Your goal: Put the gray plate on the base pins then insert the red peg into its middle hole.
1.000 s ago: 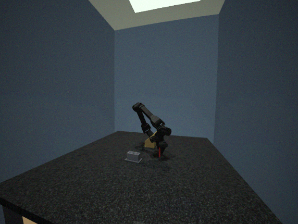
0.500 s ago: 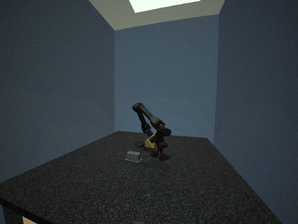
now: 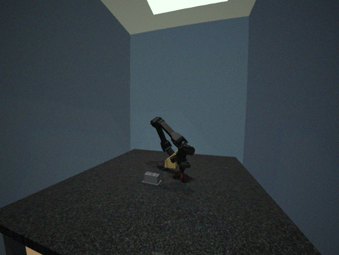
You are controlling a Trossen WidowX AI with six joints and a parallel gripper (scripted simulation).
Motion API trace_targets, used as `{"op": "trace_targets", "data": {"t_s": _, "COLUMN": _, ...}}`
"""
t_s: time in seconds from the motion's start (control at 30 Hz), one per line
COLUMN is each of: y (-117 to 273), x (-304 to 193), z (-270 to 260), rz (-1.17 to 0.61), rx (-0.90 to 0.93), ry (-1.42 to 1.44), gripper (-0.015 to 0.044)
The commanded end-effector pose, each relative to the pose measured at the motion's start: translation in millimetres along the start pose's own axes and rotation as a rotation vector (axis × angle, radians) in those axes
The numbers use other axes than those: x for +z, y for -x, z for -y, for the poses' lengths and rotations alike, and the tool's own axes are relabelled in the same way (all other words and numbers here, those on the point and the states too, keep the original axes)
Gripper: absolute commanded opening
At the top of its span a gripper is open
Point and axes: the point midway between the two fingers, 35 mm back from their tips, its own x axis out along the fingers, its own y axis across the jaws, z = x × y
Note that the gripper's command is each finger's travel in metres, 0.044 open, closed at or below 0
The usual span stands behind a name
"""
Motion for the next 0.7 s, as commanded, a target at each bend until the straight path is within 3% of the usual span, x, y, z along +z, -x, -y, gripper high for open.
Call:
{"op": "trace_targets", "data": {"t_s": 0.0, "y": -0.4, "x": 0.5, "z": -0.1, "rz": 0.003, "rx": 0.001, "ry": 0.005, "gripper": 0.0000}}
{"op": "trace_targets", "data": {"t_s": 0.67, "y": 46.0, "x": -0.7, "z": -6.4, "rz": 0.000, "rx": 0.004, "ry": 0.006, "gripper": 0.0000}}
